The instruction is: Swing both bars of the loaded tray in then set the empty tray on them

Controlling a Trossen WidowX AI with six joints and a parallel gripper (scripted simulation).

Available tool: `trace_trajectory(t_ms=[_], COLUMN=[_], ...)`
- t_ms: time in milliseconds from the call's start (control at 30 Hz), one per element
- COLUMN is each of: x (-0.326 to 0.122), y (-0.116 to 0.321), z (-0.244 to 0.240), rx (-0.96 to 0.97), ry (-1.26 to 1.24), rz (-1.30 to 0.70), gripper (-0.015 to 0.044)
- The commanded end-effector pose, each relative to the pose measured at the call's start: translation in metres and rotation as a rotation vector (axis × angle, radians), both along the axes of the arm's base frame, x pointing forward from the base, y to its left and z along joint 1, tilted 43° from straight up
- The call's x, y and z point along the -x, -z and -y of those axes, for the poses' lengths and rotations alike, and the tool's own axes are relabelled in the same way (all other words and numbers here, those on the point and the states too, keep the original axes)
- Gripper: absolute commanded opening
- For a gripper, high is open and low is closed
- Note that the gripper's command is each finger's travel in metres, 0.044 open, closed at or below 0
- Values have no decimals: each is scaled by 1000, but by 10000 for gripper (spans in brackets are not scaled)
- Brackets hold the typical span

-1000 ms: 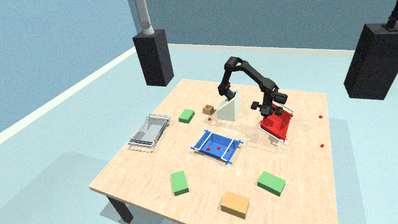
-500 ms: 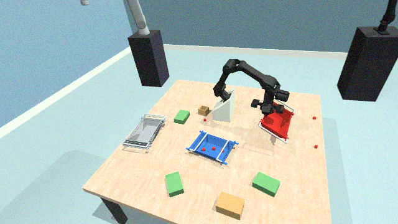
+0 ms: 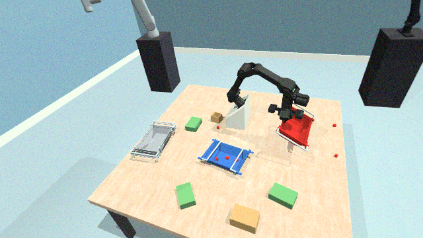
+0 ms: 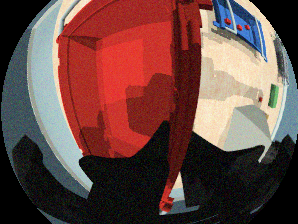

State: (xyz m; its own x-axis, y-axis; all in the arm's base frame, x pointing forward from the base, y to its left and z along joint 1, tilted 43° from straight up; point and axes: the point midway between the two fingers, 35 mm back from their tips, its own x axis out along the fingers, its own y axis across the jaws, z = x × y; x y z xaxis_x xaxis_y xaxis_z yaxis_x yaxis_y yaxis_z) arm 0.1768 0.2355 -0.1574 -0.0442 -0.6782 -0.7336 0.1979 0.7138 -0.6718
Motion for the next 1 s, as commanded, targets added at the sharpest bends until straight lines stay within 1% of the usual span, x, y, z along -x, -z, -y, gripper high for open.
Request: trace_trajectory(t_ms=[0, 500, 967], x=[-2, -2, -39], y=[-2, -2, -30], z=[-8, -7, 9], rx=[-23, -23, -37], ry=[2, 4, 165], rz=[11, 12, 156], gripper=[0, 0, 0])
